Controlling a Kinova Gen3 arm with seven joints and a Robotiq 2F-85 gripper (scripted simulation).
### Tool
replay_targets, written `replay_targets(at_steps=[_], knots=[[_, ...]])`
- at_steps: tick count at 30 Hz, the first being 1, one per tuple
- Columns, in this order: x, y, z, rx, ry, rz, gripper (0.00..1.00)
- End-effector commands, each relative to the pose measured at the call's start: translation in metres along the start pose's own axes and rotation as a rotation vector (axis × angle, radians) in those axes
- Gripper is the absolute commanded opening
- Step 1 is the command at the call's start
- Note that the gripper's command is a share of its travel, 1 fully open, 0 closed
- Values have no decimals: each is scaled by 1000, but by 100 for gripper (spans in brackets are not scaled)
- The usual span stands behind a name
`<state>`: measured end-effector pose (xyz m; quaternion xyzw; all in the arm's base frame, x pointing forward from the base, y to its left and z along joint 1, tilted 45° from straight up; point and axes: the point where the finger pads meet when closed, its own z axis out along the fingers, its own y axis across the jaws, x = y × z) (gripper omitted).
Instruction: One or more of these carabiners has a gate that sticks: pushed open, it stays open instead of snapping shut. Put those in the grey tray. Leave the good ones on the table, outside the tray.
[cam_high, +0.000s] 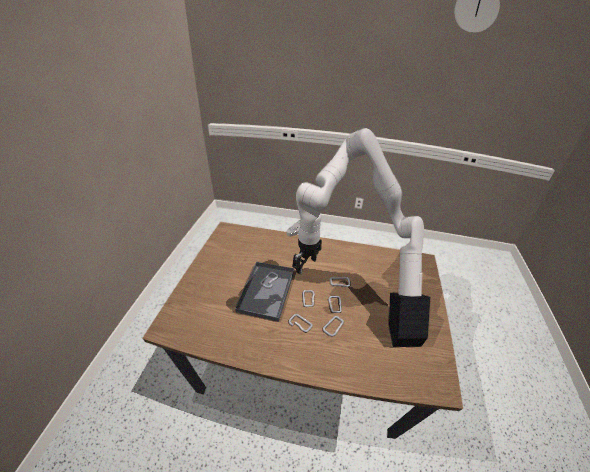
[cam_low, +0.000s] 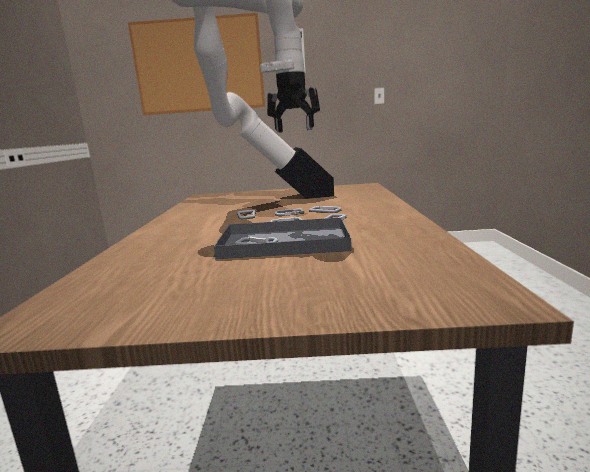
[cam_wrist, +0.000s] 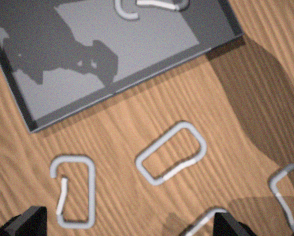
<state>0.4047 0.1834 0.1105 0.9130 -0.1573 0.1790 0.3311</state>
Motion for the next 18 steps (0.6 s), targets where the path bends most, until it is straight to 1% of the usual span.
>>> replay_targets(at_steps=[1,13,14,18], knots=[[-5,-26,44,-6,-2,-3,100],[-5,-26,44,-6,-2,-3,100],[-9,-57,92,-6,-3,-10,100],[-9,-57,92,-6,-3,-10,100]])
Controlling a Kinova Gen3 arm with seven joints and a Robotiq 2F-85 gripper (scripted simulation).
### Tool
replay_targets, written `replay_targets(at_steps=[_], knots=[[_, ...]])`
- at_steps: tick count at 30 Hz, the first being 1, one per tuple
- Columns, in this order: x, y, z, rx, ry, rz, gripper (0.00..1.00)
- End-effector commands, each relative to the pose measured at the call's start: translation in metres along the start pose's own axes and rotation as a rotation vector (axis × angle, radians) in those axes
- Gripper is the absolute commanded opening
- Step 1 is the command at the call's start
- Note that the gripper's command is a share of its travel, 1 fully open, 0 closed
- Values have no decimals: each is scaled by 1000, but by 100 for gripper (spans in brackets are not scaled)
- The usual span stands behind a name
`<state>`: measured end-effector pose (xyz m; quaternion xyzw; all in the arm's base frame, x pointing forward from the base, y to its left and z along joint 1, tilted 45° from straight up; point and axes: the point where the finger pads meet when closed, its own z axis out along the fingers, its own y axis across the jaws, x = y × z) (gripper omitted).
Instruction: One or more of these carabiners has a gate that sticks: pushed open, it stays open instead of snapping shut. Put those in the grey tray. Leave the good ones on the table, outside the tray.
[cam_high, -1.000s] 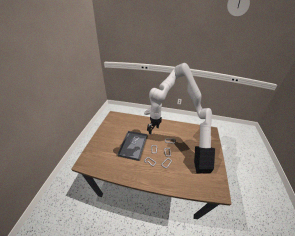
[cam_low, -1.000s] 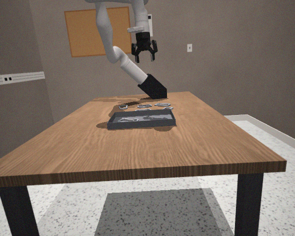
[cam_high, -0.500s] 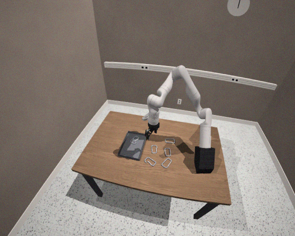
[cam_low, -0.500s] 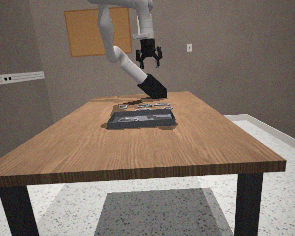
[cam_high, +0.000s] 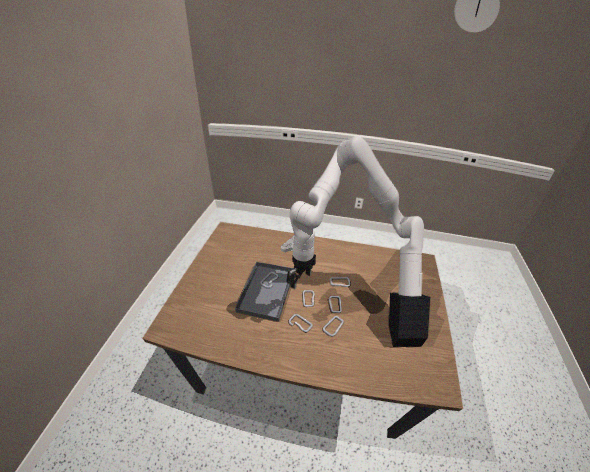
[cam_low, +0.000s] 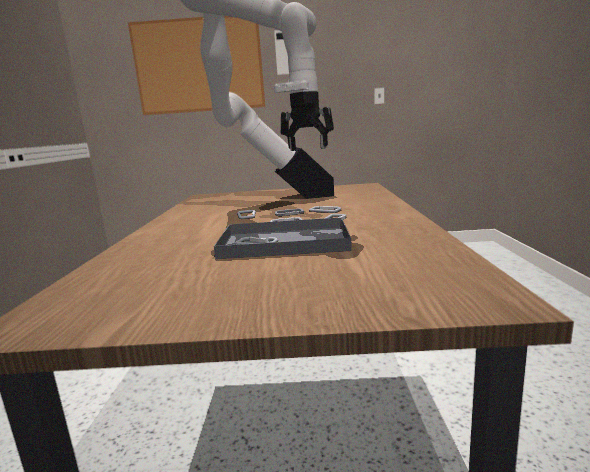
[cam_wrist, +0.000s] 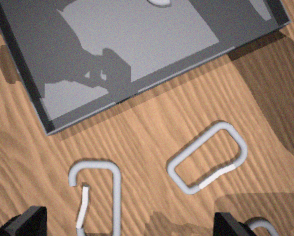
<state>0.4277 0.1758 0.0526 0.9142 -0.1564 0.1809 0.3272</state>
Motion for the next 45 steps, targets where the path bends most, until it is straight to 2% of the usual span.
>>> replay_targets(at_steps=[1,12,13,29,30,45], knots=[[-6,-21,40,-15,-5,-11,100],[-6,-21,40,-15,-5,-11,100],[-11,-51,89,-21,-7,-20,100],[-11,-51,89,-21,-7,-20,100],[-12,-51,120,-20,-8,-20,100],[-12,-51,120,-20,-8,-20,100]])
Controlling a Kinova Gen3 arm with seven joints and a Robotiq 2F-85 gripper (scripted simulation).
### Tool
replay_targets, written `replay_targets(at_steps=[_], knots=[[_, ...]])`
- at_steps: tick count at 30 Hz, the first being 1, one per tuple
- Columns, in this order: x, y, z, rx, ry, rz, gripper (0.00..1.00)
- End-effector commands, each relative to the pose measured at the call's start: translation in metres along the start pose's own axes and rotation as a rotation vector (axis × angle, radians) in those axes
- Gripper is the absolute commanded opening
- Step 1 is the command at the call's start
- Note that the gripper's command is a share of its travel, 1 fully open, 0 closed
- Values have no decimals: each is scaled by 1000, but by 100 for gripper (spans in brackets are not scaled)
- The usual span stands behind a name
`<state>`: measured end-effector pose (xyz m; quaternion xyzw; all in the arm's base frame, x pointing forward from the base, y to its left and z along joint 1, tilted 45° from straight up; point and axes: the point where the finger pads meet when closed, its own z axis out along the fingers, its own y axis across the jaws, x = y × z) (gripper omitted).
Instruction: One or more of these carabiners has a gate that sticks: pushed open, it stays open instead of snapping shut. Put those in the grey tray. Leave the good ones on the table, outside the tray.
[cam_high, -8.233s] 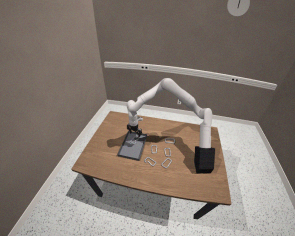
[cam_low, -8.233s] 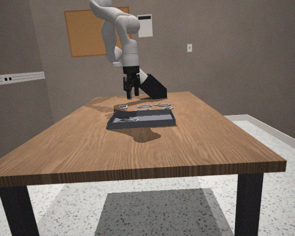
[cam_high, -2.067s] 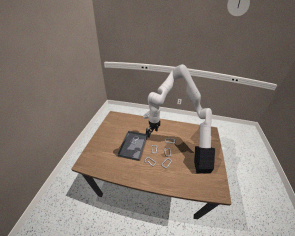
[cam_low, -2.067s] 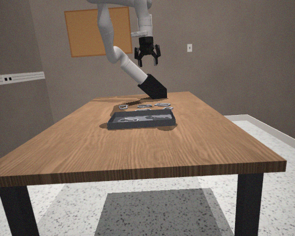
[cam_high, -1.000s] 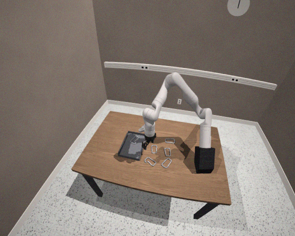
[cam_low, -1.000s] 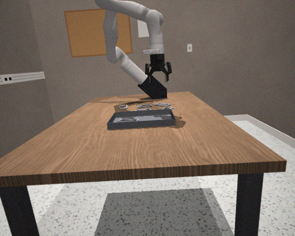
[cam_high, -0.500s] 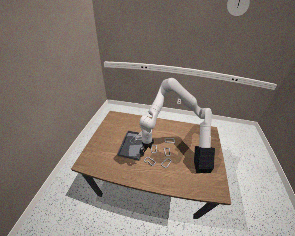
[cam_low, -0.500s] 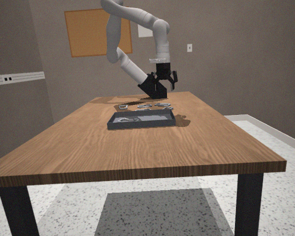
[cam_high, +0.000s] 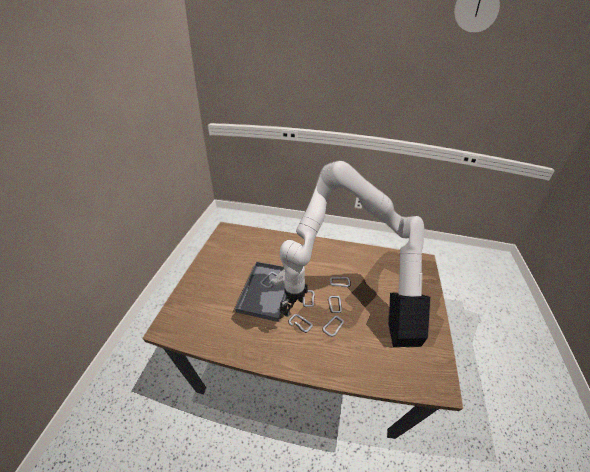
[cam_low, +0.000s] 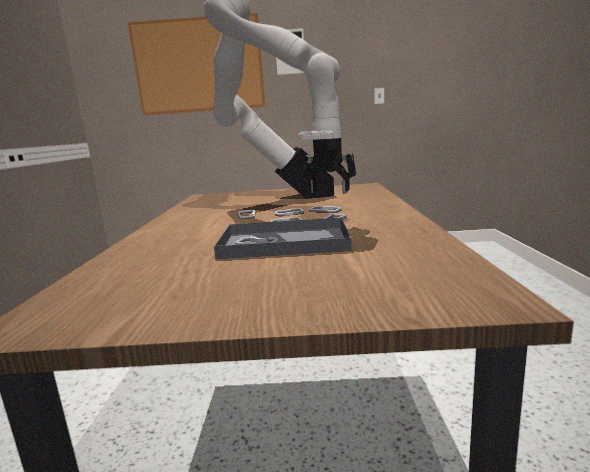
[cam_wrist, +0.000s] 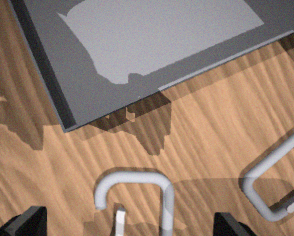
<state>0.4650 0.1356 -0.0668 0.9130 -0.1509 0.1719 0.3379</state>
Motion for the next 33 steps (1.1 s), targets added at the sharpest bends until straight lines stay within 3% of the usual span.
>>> replay_targets(at_steps=[1,2,18,19,33], knots=[[0,-1,-1,1,1,0,100],[0,-1,50,0,1,-2,100],[0,-1,50,0,1,-2,100],[0,-1,73,2,3,-1,100],[0,-1,73,2,3,-1,100]])
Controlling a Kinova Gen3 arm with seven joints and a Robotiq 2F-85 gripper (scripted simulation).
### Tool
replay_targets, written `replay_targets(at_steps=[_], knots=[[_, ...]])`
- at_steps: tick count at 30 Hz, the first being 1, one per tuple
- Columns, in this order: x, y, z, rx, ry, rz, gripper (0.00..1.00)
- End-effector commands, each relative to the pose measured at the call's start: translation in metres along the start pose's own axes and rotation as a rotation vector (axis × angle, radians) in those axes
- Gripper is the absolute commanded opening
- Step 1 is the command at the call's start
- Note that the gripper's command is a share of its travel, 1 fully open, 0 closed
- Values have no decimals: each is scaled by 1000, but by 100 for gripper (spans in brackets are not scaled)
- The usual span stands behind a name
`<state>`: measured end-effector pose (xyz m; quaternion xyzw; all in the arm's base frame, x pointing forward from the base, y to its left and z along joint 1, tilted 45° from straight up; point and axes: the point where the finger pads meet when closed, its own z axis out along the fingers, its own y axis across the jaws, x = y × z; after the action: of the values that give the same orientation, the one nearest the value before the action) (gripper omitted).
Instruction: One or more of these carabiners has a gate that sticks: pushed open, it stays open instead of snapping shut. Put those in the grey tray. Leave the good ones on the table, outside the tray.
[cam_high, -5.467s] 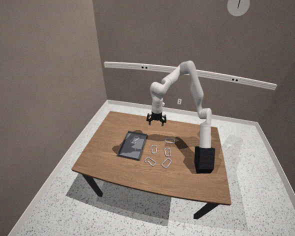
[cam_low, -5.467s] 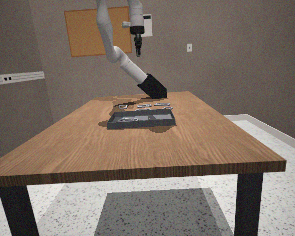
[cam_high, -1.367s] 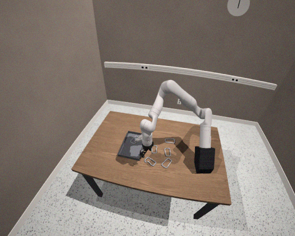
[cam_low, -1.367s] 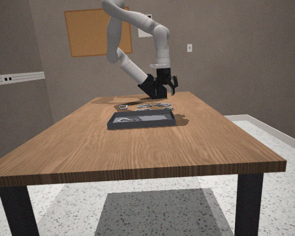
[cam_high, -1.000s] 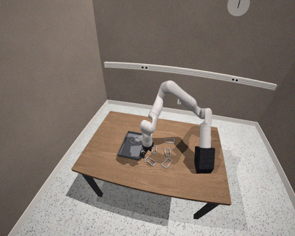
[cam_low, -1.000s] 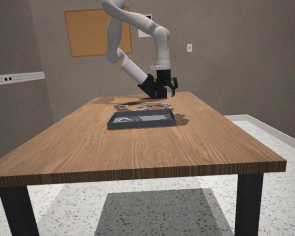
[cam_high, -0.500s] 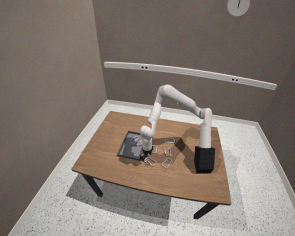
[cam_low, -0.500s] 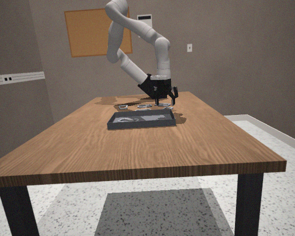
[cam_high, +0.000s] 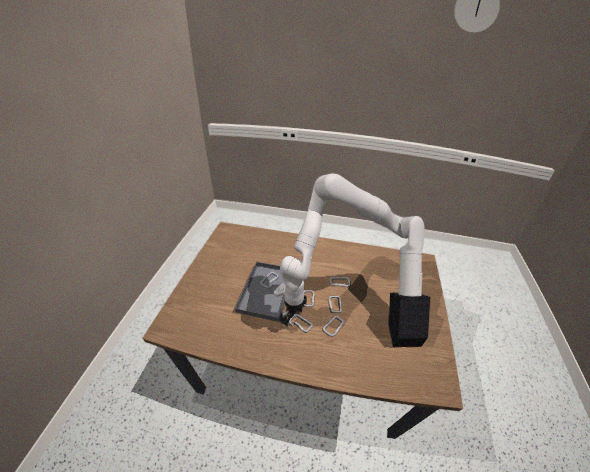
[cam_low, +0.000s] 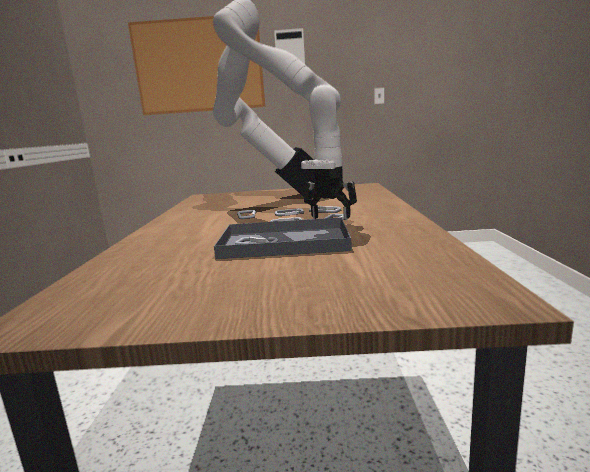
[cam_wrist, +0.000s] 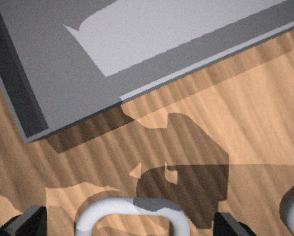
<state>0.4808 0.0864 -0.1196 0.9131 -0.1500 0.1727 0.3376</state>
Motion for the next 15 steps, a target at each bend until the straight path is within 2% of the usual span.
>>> replay_targets(at_steps=[1,15], knots=[[0,-1,-1,1,1,0,100],[0,-1,4,2,1,0,100]])
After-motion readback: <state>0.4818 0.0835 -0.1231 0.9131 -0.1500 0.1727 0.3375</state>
